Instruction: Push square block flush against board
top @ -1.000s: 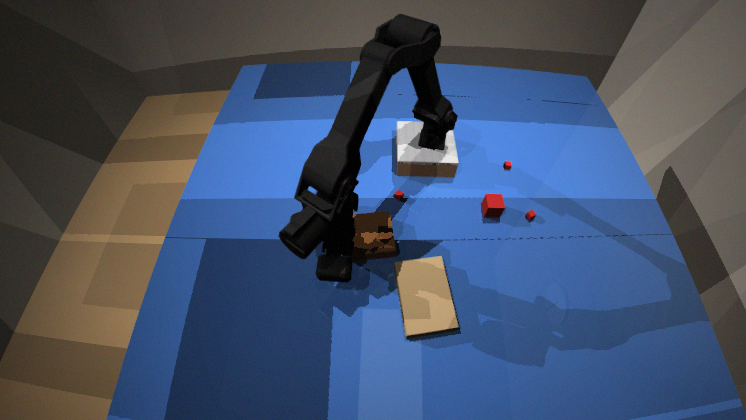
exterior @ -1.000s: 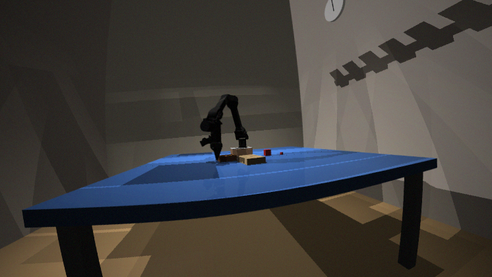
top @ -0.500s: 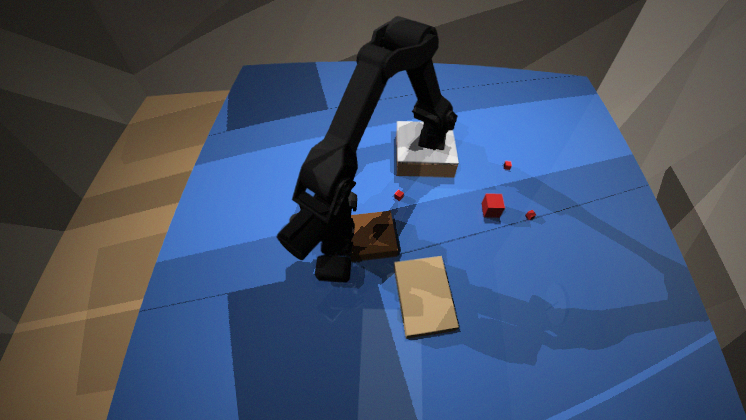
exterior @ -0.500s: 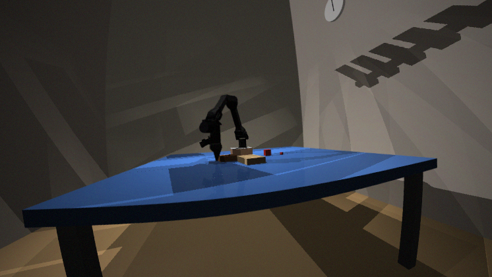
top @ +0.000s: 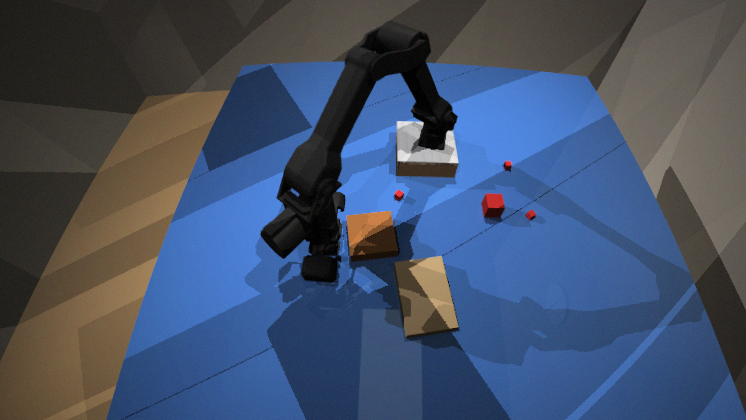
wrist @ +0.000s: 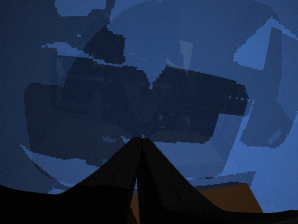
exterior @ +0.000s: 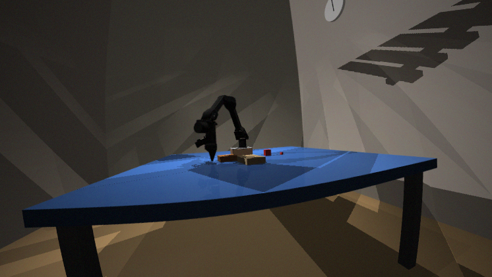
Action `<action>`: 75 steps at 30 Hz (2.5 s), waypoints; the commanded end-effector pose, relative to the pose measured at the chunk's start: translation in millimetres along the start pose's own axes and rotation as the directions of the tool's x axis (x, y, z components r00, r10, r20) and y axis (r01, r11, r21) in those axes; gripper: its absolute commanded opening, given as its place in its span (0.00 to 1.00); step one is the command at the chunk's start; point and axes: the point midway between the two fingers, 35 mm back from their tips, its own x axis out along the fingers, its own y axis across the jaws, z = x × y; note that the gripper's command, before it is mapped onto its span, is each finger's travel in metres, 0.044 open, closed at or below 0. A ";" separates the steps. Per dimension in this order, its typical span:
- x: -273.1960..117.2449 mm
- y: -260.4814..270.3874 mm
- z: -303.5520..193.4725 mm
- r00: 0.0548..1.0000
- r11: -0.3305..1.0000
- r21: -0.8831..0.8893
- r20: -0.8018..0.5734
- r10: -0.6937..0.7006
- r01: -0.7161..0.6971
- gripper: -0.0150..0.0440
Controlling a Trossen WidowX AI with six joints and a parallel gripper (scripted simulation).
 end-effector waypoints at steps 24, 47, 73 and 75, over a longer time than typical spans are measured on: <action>-52.8 -26.1 -7.4 1.000 0.987 -0.160 -0.005 -0.002 0.002 0.25; 2.4 -29.9 -17.0 1.000 0.984 -0.179 -0.007 -0.005 0.003 0.25; 1.6 -30.4 -40.0 1.000 0.984 -0.179 -0.009 -0.005 0.003 0.25; 1.6 -30.6 -41.7 1.000 0.984 -0.179 -0.009 -0.005 0.003 0.25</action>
